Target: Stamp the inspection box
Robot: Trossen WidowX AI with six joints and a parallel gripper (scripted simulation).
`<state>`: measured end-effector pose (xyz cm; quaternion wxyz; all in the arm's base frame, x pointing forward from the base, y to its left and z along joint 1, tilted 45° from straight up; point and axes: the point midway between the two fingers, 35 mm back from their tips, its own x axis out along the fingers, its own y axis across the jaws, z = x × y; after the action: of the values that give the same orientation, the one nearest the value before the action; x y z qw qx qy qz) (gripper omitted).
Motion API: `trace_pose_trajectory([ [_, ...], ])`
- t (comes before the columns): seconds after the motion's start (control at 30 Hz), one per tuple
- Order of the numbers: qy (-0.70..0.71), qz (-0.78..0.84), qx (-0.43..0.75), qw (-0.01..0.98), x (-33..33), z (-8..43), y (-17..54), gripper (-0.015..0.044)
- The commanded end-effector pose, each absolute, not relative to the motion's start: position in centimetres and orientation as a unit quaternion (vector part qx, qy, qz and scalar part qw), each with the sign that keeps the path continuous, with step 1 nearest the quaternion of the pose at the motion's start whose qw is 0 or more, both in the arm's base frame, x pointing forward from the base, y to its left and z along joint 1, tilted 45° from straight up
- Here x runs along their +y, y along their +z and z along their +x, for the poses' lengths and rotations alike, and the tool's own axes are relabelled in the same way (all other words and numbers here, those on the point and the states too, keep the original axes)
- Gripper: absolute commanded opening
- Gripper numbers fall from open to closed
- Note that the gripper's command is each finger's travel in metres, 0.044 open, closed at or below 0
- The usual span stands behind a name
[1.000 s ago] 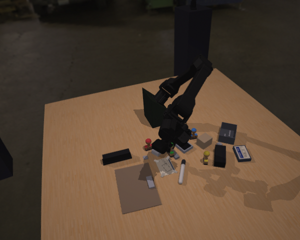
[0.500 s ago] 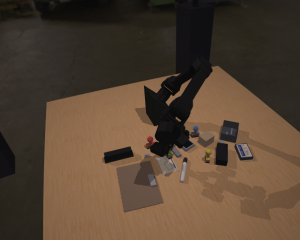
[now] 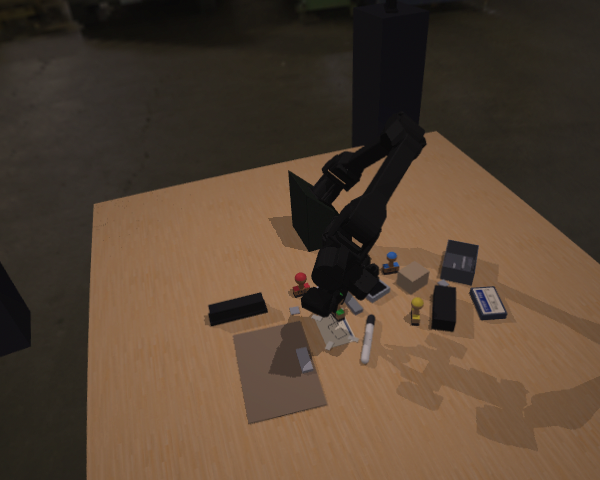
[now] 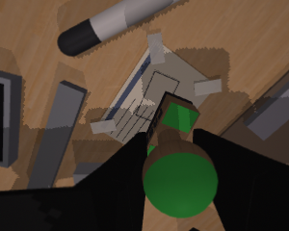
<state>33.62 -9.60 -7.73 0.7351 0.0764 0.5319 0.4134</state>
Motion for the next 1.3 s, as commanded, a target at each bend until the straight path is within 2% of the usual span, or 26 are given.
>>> trace_pose_trajectory([
  [0.0,0.413,0.08,0.532,0.735,-9.3,33.6,-7.9,0.0],
  [1.27,0.412,0.081,0.531,0.736,-7.6,33.8,-9.8,0.0],
])
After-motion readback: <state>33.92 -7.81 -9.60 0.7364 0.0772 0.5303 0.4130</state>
